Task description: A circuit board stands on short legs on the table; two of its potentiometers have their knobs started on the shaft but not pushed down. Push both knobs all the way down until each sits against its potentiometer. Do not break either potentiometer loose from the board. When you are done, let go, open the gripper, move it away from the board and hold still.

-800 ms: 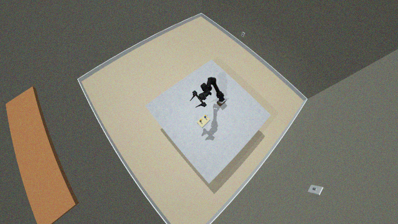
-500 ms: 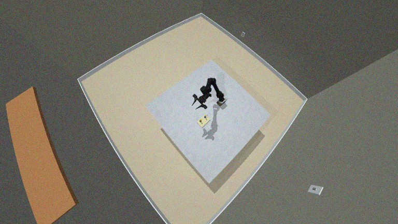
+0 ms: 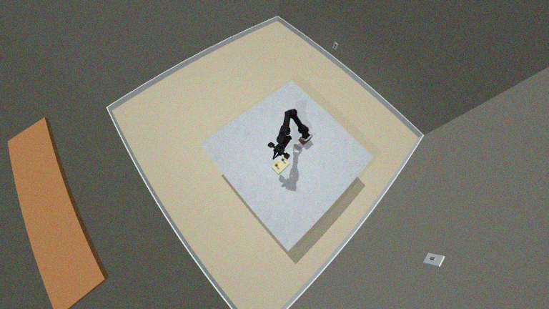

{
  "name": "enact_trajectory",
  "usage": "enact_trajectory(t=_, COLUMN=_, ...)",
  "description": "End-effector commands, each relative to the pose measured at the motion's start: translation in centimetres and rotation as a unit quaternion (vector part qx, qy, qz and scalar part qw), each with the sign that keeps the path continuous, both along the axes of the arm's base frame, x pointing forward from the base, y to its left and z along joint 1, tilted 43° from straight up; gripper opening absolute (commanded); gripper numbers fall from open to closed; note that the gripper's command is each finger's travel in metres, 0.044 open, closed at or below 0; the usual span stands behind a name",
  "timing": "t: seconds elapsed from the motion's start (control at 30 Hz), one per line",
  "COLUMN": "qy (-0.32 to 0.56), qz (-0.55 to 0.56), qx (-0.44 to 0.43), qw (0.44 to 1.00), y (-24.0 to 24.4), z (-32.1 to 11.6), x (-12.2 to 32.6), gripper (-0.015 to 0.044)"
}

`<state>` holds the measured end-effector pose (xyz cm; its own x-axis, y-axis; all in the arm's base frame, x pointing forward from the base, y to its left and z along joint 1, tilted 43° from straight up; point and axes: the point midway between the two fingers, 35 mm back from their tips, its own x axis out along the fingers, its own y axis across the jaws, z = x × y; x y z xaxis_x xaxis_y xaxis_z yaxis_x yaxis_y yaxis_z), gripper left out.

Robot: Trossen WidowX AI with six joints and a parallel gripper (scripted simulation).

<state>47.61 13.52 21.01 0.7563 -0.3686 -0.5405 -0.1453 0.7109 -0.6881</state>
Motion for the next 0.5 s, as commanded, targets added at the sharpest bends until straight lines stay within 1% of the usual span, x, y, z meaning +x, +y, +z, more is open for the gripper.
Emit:
enact_trajectory(t=0.0, qy=0.047, qz=-0.041, qx=0.016, qw=0.998, y=-1.3, z=-3.4, x=-1.1, gripper=0.0)
enact_trajectory(t=0.23, qy=0.118, qz=-0.124, qx=0.033, qw=0.985, y=-3.8, z=-8.2, x=-3.6, gripper=0.0)
enact_trajectory(t=0.47, qy=0.179, qz=-0.219, qx=0.036, qw=0.958, y=-6.3, z=-12.0, x=-6.9, gripper=0.0)
